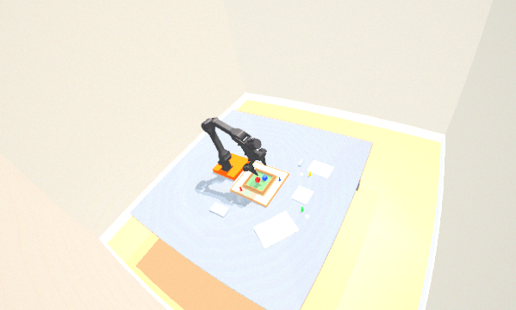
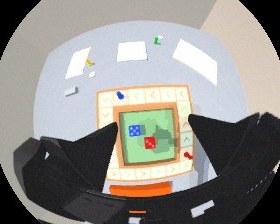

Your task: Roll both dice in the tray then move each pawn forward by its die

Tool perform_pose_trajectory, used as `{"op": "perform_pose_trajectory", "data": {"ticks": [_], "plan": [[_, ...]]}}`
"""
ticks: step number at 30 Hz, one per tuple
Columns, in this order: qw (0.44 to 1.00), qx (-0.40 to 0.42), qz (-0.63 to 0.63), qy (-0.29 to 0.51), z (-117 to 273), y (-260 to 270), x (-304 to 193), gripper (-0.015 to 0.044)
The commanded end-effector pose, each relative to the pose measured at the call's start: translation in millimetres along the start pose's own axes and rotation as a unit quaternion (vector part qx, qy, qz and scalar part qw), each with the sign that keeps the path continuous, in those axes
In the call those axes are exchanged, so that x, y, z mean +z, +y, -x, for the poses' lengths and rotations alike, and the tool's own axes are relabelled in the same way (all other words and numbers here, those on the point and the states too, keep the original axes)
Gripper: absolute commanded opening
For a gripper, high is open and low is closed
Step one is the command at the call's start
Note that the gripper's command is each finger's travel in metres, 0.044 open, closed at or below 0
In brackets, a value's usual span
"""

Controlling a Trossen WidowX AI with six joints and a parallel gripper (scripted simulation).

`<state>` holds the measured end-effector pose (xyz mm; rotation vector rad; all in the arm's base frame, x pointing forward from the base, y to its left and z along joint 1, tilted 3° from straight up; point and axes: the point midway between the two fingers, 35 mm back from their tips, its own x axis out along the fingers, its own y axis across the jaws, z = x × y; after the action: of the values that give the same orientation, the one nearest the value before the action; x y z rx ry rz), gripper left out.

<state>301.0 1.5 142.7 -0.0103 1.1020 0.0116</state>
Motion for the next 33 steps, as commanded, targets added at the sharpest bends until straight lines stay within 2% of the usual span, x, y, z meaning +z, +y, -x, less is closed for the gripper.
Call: {"op": "perform_pose_trajectory", "data": {"ticks": [1,7,10,13,19,22,29,33], "plan": [[0.996,0.004,0.003,0.085,-11.5,-13.1,-0.8,0.0440],[0.975,0.027,-0.002,0.222,-28.8,-35.6,-7.2,0.0440],[0.981,0.017,-0.003,0.193,-27.1,-32.2,-5.9,0.0440],[0.979,0.024,0.033,0.199,-25.7,-49.2,-21.2,0.0361],[0.957,0.063,0.181,0.217,-17.0,-101.5,-94.5,0.0204],[0.949,0.076,0.215,0.219,-13.9,-109.6,-114.8,0.0200],[0.949,0.076,0.215,0.219,-13.1,-110.0,-116.3,0.0200],[0.949,0.076,0.215,0.219,-25.5,-109.3,-122.5,0.0200]]}}
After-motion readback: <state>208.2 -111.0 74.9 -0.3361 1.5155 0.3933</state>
